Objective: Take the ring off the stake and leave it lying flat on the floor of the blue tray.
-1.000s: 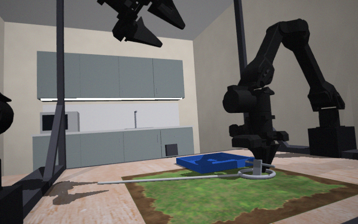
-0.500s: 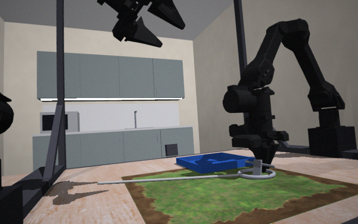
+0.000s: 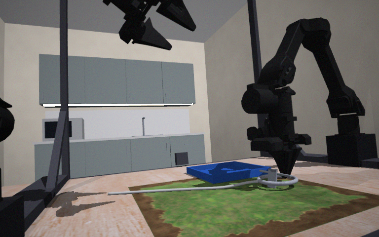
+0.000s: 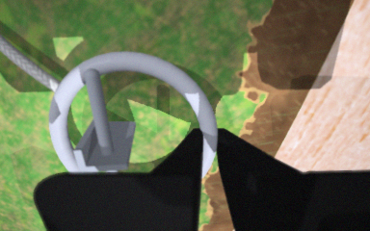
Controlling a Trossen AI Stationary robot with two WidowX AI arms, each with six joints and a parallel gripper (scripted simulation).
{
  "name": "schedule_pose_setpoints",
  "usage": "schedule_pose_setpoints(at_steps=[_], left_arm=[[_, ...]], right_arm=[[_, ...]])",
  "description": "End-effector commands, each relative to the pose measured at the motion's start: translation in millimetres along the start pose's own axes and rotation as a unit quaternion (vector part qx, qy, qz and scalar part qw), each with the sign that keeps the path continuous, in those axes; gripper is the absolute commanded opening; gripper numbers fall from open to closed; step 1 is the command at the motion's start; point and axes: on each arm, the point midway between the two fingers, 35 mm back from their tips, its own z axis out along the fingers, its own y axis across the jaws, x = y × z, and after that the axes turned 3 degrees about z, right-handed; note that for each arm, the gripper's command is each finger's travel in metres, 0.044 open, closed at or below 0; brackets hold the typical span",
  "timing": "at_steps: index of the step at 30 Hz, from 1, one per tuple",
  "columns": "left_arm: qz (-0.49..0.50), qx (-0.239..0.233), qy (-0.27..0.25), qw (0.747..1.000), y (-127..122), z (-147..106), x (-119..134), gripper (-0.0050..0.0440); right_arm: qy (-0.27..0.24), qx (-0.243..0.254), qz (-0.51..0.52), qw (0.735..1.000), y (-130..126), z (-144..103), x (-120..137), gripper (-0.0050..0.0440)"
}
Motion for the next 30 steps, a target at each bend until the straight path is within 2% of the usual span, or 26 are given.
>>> schedule_pose_setpoints(at_steps=[1, 10, 26, 30], left_arm=[[0.001, -0.016, 0.0, 1.0, 6.6, -10.1, -0.4, -0.005], [0.0, -0.013, -0.001, 1.0, 16.2, -9.4, -17.0, -0.005], [0.0, -0.019, -0.001, 1.0, 18.3, -14.0, -15.9, -0.005], [0.002, -0.034, -0.043, 0.998, 13.3, -17.0, -11.9, -0.005]], right_arm=[[-0.007, 0.0, 0.0, 1.0, 0.4, -3.4, -4.0, 0.044], [-0.007, 0.0, 0.0, 1.0, 0.4, -3.4, -4.0, 0.044], [-0.007, 0.0, 0.0, 1.0, 0.4, -3.4, -4.0, 0.044], [-0.007, 0.0, 0.0, 1.0, 0.4, -3.4, -4.0, 0.044]])
